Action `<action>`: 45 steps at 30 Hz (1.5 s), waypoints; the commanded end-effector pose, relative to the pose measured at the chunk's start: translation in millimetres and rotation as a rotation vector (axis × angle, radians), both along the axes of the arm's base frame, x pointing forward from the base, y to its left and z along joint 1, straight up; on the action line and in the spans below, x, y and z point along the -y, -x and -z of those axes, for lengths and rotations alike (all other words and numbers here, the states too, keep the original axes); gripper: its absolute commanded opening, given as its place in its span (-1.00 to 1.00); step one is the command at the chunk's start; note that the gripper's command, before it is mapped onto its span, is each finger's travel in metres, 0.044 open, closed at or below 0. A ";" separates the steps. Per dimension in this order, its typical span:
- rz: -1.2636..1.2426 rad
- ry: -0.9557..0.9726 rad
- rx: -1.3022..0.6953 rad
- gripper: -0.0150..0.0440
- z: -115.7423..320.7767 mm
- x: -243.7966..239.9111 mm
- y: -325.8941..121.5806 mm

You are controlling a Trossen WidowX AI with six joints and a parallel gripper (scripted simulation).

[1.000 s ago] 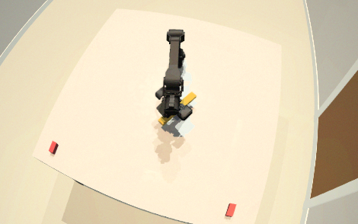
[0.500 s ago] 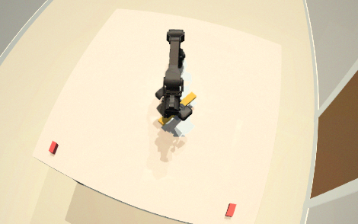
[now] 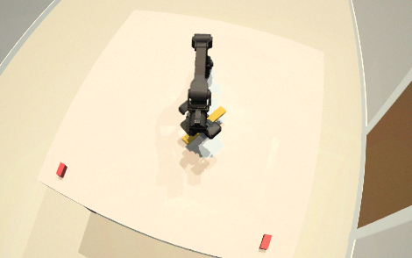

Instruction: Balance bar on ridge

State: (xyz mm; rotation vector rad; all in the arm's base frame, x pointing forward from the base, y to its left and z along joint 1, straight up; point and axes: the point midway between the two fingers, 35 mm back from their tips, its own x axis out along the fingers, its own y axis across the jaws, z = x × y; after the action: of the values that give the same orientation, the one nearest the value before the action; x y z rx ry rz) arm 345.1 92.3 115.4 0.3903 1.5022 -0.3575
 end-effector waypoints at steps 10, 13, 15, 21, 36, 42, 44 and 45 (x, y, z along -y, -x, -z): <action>0.001 0.002 -0.002 -0.49 2.5 0.2 0.3; 0.001 0.002 -0.002 -0.49 2.8 0.2 0.3; 0.001 0.002 -0.002 -0.49 3.0 0.2 0.4; 0.001 0.002 -0.002 -0.49 3.5 0.2 0.4; 0.001 0.002 -0.002 -0.49 4.7 0.3 0.5; 0.001 0.002 -0.002 -0.49 5.2 0.3 0.5; 0.001 0.002 -0.002 -0.49 5.4 0.3 0.5; 0.001 0.002 -0.002 -0.49 5.5 0.3 0.5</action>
State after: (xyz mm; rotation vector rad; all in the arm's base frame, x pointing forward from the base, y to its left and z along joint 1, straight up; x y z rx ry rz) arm 345.1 92.4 112.7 0.3904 1.5017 -0.3572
